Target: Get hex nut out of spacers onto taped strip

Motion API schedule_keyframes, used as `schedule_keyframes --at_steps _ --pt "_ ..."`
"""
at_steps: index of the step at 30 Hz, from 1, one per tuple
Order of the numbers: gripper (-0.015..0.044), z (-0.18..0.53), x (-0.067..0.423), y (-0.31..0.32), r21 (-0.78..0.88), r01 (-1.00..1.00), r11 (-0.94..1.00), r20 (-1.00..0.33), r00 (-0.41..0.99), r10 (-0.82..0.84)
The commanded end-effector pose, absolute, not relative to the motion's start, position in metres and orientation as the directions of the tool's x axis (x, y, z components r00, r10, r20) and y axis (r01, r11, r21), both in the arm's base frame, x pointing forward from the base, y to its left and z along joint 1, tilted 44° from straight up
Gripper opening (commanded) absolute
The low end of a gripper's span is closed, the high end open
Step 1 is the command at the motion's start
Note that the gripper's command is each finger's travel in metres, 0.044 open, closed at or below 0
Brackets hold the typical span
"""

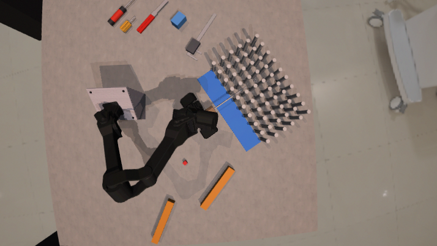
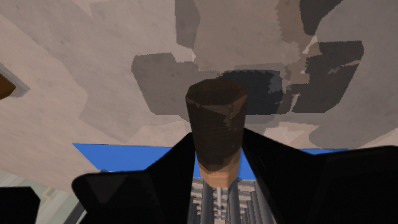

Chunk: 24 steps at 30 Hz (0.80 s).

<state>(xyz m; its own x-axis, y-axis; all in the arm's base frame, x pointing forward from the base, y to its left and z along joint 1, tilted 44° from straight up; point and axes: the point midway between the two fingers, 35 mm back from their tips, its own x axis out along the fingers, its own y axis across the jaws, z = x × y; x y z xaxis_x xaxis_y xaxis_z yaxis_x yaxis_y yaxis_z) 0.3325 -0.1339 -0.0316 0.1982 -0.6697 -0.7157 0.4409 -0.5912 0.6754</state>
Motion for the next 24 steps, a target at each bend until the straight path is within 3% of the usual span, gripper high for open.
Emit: schedule_keyframes --at_steps 1,24 --pt "0.0 -0.031 0.336 -0.134 0.679 0.433 -0.593 -0.714 0.201 -0.671" --pt "0.0 -0.036 0.349 -0.13 0.679 0.432 -0.593 -0.714 0.202 -0.671"
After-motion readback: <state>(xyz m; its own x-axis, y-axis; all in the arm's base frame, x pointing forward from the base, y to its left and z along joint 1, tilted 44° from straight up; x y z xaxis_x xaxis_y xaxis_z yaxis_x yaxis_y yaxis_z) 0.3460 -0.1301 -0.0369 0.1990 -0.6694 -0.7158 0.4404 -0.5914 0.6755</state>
